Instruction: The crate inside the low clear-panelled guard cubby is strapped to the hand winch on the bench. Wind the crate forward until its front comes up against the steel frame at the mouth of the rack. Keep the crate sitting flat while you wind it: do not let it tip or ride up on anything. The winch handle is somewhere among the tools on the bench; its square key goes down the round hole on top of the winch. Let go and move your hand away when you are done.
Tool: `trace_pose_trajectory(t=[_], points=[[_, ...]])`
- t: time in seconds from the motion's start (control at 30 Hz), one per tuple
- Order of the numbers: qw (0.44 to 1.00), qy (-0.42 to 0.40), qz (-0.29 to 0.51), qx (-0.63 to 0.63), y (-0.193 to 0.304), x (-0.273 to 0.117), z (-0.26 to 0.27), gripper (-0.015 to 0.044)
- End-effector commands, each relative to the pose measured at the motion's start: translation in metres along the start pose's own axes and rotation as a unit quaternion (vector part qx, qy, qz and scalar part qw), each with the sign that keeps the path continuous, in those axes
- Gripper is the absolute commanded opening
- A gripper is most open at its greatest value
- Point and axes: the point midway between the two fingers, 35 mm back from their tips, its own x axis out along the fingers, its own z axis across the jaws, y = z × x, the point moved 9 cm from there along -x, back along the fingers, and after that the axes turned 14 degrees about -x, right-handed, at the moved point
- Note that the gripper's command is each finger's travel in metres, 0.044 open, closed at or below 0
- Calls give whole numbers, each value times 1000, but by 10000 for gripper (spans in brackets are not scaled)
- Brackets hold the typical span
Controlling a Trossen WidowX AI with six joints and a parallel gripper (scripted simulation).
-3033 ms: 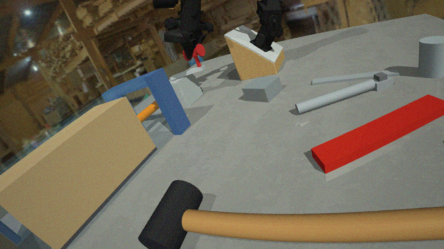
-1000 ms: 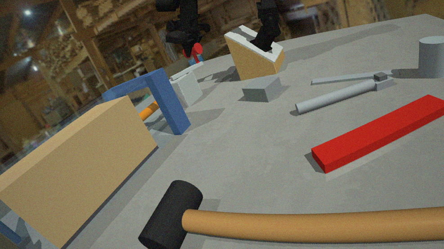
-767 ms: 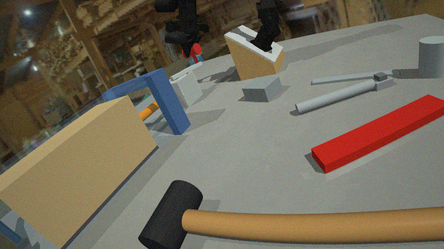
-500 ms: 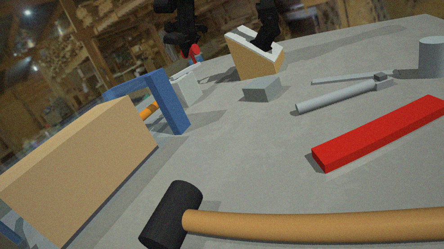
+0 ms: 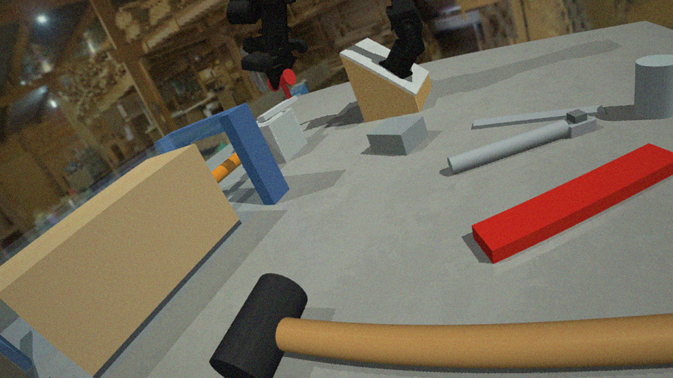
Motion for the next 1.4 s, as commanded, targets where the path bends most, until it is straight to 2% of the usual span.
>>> trace_pose_trajectory(t=[0.0,0.37,1.37], points=[[1000,0,-2,-3,-8,7,0,0],[1000,0,-4,-3,-36,19,2,0],[1000,-1,-5,-3,-69,32,18,0]])
